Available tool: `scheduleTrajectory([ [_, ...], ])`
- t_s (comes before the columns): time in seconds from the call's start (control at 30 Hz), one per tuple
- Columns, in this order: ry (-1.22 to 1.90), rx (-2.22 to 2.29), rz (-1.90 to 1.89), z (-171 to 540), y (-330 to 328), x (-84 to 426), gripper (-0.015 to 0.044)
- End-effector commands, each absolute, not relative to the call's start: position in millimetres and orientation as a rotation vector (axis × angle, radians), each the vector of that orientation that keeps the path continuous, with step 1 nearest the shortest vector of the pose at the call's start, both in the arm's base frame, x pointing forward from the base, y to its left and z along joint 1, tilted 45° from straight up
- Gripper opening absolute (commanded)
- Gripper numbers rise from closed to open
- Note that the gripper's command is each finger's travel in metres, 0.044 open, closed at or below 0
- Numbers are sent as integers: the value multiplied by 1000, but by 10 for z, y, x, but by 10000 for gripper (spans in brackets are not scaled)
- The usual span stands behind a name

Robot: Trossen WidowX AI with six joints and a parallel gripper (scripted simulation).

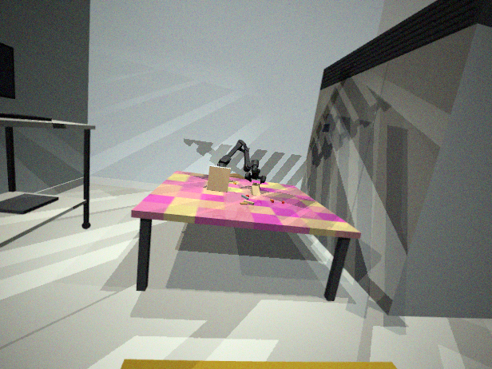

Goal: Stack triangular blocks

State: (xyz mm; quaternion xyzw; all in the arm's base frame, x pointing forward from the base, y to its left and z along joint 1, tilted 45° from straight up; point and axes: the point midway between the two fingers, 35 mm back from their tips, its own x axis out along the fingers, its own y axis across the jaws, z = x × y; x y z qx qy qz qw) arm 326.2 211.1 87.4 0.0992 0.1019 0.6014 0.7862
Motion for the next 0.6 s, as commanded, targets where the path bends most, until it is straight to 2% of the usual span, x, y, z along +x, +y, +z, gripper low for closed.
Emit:
scheduleTrajectory([
  [0.0,212,211,1297,870,2417,3347,440],
  [0.13,199,203,1301,868,2667,3376,440],
  [0.57,198,202,1301,869,2680,3383,440],
])
